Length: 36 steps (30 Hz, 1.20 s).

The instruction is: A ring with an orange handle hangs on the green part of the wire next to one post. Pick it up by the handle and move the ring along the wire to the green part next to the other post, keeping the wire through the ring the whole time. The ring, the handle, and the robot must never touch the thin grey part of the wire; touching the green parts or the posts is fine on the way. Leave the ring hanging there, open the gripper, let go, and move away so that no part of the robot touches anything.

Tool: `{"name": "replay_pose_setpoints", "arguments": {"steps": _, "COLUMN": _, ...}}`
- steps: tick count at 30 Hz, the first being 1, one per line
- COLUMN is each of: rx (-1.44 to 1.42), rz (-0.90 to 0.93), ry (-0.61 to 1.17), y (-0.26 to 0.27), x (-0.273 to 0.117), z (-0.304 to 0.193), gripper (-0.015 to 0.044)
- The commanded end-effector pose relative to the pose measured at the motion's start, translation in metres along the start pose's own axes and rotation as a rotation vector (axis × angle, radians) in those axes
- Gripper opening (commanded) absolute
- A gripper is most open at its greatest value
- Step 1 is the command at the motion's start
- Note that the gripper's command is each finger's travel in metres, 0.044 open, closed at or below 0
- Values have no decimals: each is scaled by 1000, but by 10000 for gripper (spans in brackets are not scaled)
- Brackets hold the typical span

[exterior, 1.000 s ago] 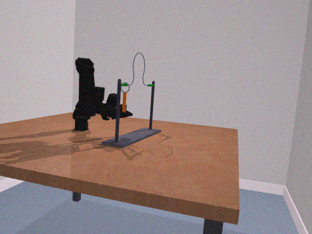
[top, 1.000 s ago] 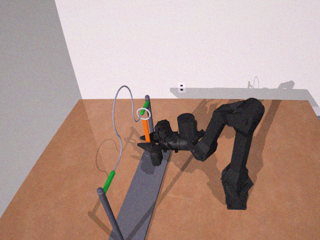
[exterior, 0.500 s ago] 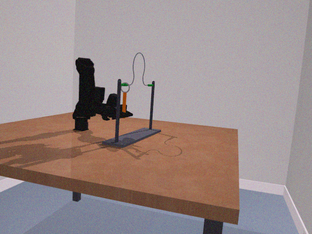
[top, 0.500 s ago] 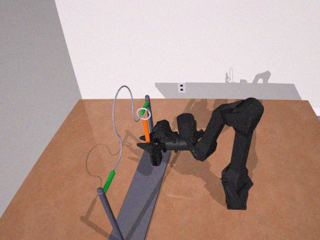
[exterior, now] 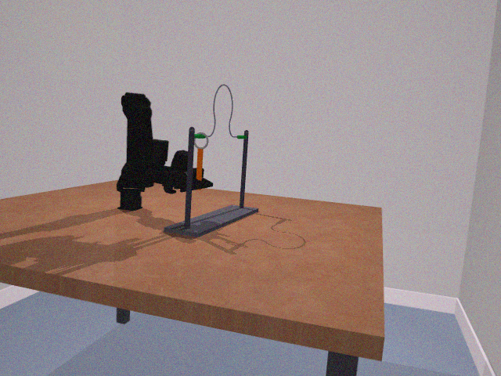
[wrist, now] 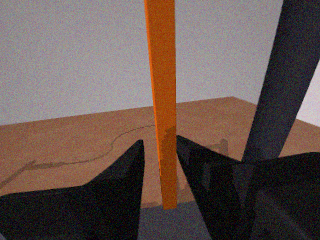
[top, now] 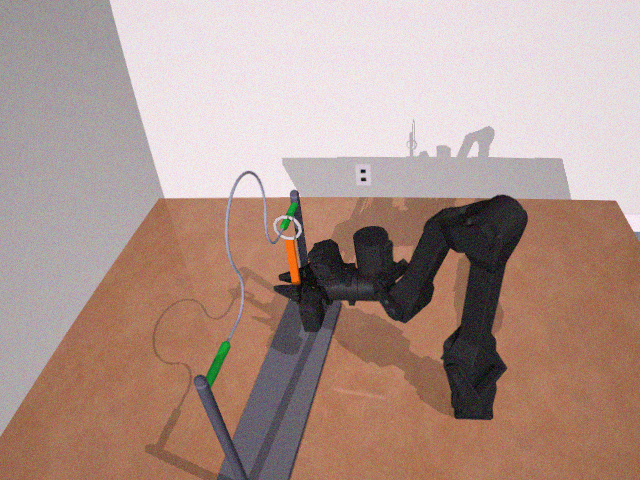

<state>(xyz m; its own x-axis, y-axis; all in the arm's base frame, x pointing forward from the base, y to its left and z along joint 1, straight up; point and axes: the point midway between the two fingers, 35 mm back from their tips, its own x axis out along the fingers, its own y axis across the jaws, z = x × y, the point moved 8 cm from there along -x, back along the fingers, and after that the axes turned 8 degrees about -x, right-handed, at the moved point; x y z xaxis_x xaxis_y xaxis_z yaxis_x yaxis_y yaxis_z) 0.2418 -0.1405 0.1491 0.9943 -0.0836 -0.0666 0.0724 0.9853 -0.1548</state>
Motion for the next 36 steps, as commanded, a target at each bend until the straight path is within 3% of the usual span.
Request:
{"name": "replay_pose_setpoints", "arguments": {"steps": 1, "rx": 0, "rz": 0, "ry": 0, "y": 0, "x": 0, "z": 0, "gripper": 55}}
{"name": "replay_pose_setpoints", "arguments": {"steps": 9, "rx": 0, "rz": 0, "ry": 0, "y": 0, "x": 0, "z": 0, "gripper": -150}}
{"name": "replay_pose_setpoints", "arguments": {"steps": 36, "rx": 1, "rz": -4, "ry": 0, "y": -4, "x": -1, "z": 13, "gripper": -150}}
